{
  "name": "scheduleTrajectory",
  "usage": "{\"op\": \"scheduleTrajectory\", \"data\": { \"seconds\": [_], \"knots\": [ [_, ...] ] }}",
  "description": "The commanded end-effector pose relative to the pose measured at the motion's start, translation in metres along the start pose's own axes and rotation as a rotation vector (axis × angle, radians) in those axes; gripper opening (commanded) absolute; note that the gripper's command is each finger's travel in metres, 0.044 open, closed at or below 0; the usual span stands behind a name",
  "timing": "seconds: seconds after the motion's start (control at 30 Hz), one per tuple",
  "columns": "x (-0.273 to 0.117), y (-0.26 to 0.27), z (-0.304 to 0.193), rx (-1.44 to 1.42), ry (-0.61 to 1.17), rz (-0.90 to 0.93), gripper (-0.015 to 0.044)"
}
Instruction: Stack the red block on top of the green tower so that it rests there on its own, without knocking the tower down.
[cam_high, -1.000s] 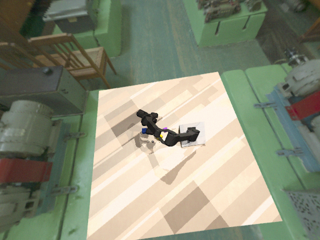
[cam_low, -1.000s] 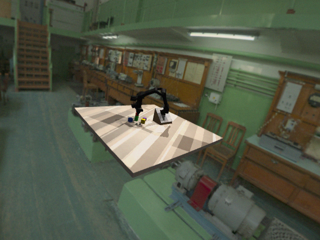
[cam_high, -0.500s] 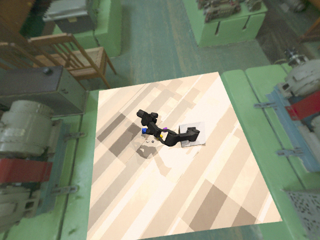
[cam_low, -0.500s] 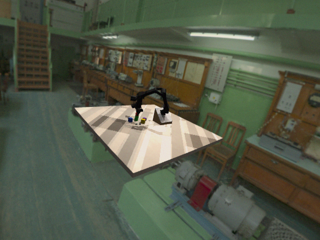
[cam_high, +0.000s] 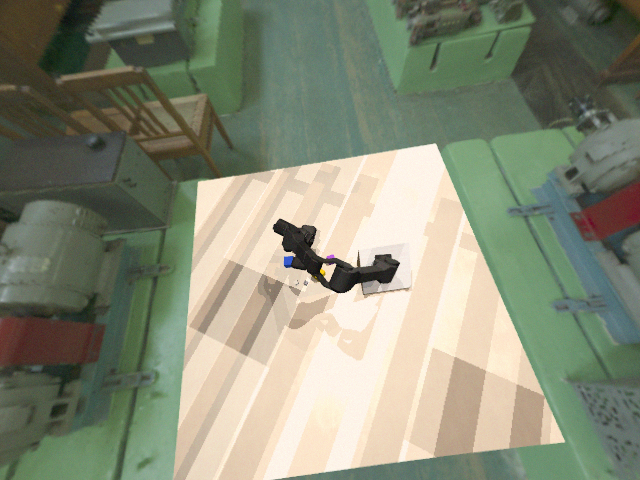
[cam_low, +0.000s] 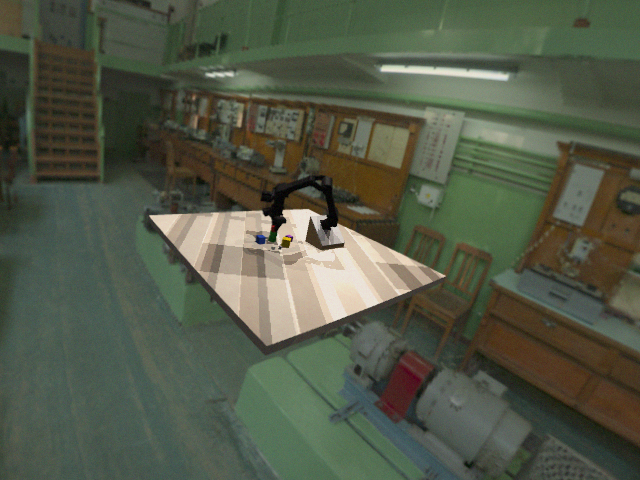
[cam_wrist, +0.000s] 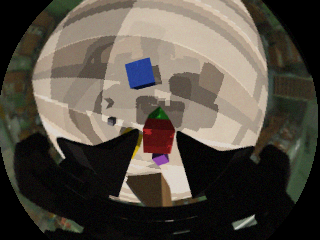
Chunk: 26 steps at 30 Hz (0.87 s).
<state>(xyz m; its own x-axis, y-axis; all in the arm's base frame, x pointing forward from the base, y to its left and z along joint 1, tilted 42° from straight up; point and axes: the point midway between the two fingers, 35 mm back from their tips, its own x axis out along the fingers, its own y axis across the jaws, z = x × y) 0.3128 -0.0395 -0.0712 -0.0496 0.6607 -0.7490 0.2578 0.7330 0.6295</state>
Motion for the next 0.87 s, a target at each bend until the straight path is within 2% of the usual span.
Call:
{"op": "scheduleTrajectory", "data": {
  "seconds": [0.0,0.1,0.83],
  "knots": [
    [0.0001,-0.0002,0.0001,0.0,-0.001,-0.001,0.0368],
    [0.0001,-0.0002,0.0001,0.0,-0.001,-0.001,0.044],
    [0.0001,-0.0002,0.0001,0.0,-0.001,-0.001,0.044]
  ]
}}
